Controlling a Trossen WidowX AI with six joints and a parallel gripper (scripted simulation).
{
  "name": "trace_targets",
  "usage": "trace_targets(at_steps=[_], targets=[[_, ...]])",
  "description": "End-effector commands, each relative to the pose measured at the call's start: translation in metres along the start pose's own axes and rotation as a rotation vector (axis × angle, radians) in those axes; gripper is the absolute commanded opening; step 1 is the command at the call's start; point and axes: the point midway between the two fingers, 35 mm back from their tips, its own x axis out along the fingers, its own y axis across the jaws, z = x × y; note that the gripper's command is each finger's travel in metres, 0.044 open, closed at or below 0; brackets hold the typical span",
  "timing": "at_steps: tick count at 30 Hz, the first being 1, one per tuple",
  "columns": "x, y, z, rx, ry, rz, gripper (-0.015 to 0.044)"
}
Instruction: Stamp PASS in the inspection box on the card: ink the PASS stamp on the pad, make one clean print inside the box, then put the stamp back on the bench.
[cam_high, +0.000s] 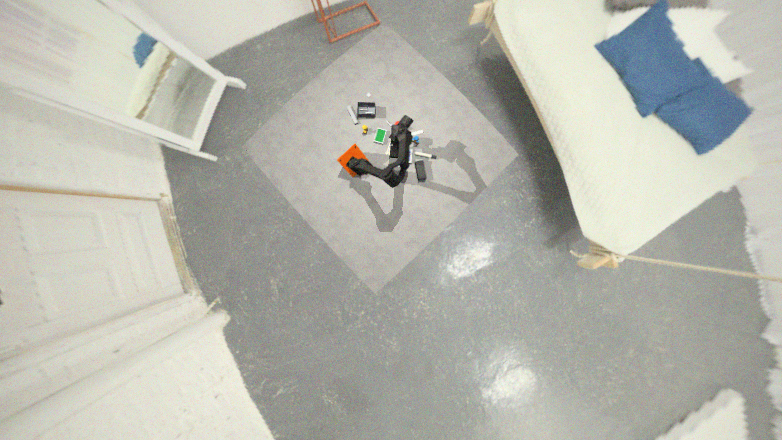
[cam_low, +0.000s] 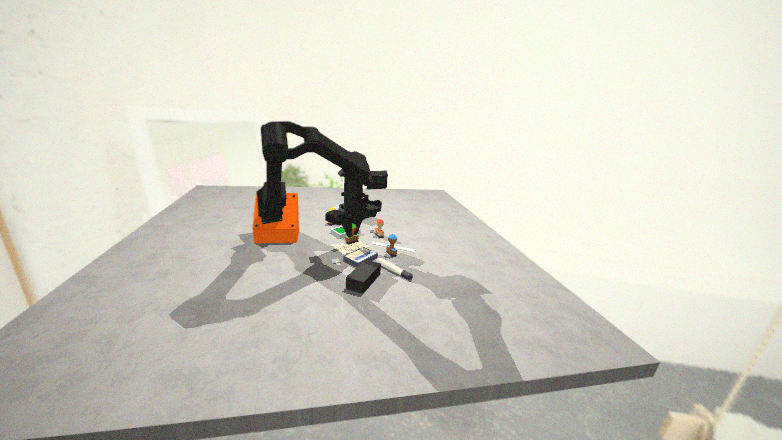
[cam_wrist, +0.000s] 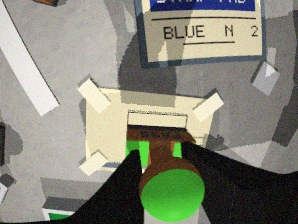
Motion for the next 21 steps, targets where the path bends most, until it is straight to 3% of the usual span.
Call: trace_targets(at_steps=[1, 21], targets=[[0.004, -0.001, -0.001, -0.006, -0.001, -0.006, 0.0], [0.015, -0.003, -0.002, -0.006, -0.004, -0.009, 0.0]])
